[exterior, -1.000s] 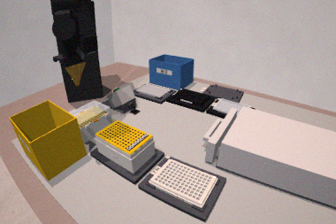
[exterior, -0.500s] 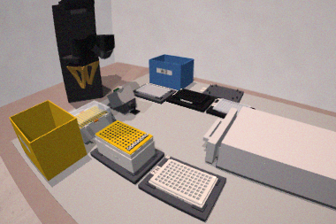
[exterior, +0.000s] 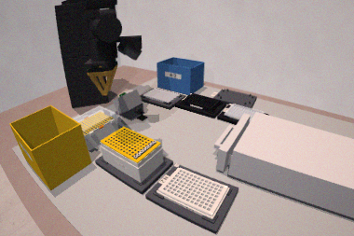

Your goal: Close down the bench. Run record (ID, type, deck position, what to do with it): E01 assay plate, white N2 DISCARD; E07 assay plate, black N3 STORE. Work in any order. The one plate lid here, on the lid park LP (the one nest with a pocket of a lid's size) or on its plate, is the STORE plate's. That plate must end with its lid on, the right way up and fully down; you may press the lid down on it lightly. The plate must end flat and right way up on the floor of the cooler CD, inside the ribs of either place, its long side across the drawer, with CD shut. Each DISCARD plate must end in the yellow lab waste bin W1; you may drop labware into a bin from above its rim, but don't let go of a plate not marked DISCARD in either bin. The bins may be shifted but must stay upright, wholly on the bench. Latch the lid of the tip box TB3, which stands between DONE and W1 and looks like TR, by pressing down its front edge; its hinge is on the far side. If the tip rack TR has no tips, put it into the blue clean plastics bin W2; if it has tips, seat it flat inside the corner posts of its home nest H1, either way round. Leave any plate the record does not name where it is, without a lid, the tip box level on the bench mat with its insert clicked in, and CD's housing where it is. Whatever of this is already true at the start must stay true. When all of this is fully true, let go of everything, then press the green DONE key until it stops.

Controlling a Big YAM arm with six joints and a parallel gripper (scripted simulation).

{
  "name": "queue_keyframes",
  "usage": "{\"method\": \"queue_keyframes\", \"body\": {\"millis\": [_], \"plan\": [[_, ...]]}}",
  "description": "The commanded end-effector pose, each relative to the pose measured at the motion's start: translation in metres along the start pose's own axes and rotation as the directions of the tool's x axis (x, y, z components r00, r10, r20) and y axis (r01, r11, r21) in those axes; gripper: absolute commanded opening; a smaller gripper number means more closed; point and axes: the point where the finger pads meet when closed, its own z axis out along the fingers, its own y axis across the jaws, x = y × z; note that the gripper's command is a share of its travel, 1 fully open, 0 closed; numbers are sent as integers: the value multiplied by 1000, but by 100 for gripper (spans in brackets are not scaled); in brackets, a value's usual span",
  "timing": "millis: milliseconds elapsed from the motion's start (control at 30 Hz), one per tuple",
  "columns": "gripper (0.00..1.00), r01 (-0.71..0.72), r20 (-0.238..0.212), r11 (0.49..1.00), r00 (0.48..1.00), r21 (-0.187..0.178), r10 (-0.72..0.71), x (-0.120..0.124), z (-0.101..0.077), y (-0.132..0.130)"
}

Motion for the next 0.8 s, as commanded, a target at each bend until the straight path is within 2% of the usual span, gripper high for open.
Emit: {"method": "queue_keyframes", "body": {"millis": [0, 167, 233, 333, 533, 733, 767], "plan": [[30, 175, 2, 985, 985, 3, -175, -18, 1, -6], [30, 336, 1, 942, 942, 2, -336, -38, 4, -10], [30, 336, 1, 942, 942, 2, -336, -38, 4, -10], [30, 429, 1, 904, 904, 3, -429, -50, 4, -13], [30, 600, 0, 800, 800, 5, -600, -74, 6, -18], [30, 747, -2, 665, 665, 6, -747, -99, 7, -24], [30, 747, -2, 665, 665, 6, -747, -99, 7, -24]]}}
